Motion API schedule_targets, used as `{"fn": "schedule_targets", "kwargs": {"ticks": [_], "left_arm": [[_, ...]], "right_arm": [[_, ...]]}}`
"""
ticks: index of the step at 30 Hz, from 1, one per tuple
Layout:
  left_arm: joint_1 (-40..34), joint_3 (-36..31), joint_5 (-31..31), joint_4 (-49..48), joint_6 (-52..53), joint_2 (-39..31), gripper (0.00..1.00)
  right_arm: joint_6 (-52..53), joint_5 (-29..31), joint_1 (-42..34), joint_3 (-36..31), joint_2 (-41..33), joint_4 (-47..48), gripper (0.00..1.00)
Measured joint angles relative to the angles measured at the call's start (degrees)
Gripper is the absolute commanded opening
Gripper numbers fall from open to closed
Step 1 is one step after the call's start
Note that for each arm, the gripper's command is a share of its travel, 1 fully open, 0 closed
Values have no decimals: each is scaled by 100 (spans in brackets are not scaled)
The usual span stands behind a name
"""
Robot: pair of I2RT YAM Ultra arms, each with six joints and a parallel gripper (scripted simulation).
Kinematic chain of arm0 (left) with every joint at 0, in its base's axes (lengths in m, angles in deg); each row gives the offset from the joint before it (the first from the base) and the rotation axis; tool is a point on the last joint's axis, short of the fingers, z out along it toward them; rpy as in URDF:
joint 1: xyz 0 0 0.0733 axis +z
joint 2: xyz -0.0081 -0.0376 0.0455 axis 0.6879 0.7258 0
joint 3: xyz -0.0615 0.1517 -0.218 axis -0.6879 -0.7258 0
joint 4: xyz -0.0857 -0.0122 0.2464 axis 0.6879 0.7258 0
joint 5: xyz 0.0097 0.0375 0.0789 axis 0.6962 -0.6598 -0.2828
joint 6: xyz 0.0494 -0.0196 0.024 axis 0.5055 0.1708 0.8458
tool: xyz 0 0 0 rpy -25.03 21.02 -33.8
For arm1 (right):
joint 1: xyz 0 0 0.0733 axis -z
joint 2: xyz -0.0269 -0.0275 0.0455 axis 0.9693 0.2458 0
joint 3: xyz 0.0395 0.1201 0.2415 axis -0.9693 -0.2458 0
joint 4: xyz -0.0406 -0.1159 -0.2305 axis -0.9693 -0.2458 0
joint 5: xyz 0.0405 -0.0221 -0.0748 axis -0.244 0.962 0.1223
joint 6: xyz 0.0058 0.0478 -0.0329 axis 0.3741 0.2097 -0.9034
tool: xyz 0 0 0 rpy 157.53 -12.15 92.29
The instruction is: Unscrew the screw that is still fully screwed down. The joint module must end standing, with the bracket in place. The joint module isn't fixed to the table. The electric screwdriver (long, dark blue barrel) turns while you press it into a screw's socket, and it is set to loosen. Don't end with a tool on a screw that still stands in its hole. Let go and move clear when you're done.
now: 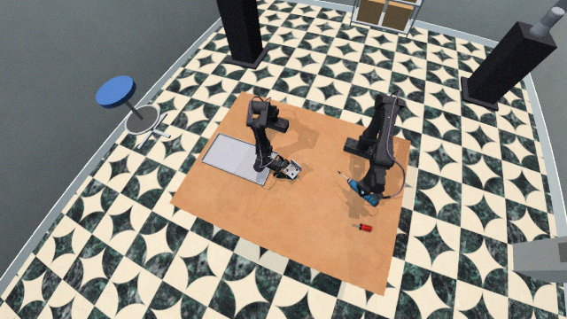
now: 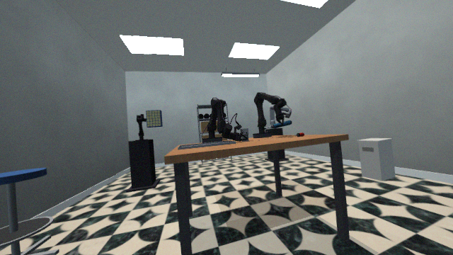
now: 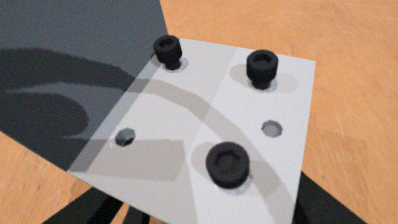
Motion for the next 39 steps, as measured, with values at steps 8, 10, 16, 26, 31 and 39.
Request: {"fn": "schedule_targets", "kwargs": {"ticks": [8,10,16,26,31,39], "left_arm": [[380,208,9,380,-297,240,42],[496,278,9,501,-387,315,42],[671,372,0,723,-557,363,42],[1106,623,11,1193,-918,645,42],[1335,739,0,1425,-1102,732,42],[1342,789,2,1556,-1187,734,42]], "right_arm": [[0,0,0,0,0,0,59],[0,0,0,0,0,0,59],[0,0,0,0,0,0,59],[0,0,0,0,0,0,59],[0,0,0,0,0,0,59],[0,0,0,0,0,0,59]]}}
